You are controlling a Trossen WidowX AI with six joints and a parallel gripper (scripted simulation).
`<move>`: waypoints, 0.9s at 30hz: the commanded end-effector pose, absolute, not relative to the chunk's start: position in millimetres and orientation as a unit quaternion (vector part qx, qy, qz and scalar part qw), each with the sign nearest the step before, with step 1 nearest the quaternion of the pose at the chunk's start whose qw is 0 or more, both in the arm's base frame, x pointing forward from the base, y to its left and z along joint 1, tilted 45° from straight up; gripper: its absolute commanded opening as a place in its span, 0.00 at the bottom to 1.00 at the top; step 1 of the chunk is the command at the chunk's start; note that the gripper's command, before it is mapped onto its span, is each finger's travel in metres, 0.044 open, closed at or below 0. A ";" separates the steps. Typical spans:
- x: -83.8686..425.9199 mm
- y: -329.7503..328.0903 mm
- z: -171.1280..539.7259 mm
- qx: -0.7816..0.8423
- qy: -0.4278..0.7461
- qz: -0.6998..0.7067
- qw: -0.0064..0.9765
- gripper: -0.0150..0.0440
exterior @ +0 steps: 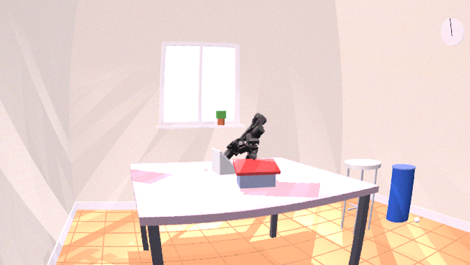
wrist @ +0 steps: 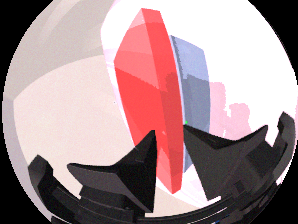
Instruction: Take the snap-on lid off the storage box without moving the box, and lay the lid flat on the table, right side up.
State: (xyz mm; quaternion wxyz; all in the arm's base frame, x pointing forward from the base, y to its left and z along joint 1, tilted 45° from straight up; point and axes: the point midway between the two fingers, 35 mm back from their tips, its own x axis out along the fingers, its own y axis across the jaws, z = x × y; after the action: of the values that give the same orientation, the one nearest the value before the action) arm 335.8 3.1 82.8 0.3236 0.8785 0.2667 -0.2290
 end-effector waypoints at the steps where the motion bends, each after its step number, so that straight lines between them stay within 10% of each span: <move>1: 337.9 -2.8 88.6 0.879 0.264 -0.227 0.325 0.25; 27: 351.5 -29.3 110.7 0.879 0.264 -0.227 0.326 0.25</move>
State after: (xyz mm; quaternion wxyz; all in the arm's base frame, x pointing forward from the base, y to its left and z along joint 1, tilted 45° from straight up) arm 347.9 -23.2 105.8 0.3234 0.8783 0.2675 -0.2291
